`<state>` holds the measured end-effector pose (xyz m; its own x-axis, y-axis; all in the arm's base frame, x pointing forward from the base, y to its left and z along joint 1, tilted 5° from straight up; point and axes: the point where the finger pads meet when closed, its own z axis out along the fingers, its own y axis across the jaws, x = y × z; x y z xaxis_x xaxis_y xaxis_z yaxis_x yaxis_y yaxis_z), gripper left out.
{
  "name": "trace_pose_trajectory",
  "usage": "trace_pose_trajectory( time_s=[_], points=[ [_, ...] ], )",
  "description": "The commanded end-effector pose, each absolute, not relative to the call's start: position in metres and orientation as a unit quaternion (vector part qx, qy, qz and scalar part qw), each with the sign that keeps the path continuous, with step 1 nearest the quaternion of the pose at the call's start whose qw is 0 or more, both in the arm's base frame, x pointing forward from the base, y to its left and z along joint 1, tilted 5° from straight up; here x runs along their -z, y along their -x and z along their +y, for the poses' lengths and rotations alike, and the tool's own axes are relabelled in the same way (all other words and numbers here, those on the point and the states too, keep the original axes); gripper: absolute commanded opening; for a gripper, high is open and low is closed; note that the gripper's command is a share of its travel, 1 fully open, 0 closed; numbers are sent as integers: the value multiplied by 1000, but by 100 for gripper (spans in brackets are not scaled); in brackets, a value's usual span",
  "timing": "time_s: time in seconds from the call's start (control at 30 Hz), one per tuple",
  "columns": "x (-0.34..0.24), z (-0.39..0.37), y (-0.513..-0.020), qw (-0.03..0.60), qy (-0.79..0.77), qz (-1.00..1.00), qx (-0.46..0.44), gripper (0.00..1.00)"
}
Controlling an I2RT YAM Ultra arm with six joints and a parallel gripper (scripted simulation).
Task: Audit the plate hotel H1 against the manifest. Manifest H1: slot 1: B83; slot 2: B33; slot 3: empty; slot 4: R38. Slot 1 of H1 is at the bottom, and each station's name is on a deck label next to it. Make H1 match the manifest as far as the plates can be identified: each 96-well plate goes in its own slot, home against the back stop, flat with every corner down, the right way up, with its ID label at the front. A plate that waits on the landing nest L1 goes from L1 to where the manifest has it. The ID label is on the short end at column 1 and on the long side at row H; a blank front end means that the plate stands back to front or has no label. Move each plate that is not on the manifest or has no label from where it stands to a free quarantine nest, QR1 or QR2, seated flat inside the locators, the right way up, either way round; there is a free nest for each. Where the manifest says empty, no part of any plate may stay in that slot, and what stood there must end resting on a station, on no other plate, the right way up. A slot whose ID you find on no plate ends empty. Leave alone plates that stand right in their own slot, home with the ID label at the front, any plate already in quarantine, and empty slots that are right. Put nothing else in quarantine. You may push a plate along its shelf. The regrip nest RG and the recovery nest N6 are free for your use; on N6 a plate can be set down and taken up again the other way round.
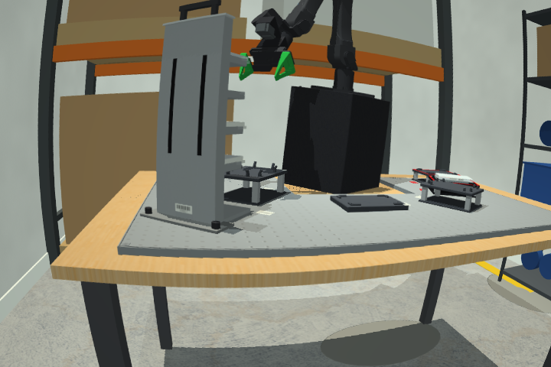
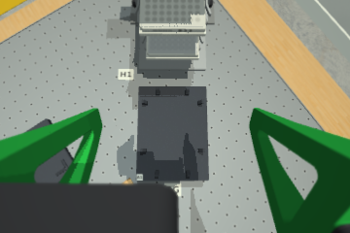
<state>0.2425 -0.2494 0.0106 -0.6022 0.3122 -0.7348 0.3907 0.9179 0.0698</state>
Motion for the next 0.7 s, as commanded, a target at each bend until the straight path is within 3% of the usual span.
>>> trace_pose_trajectory(
  time_s=[0.0,0.67],
  points=[
    [-34,-258,-244,411,-193,890,54,100],
    [-95,-259,-239,410,-193,890,55,100]
  ],
)
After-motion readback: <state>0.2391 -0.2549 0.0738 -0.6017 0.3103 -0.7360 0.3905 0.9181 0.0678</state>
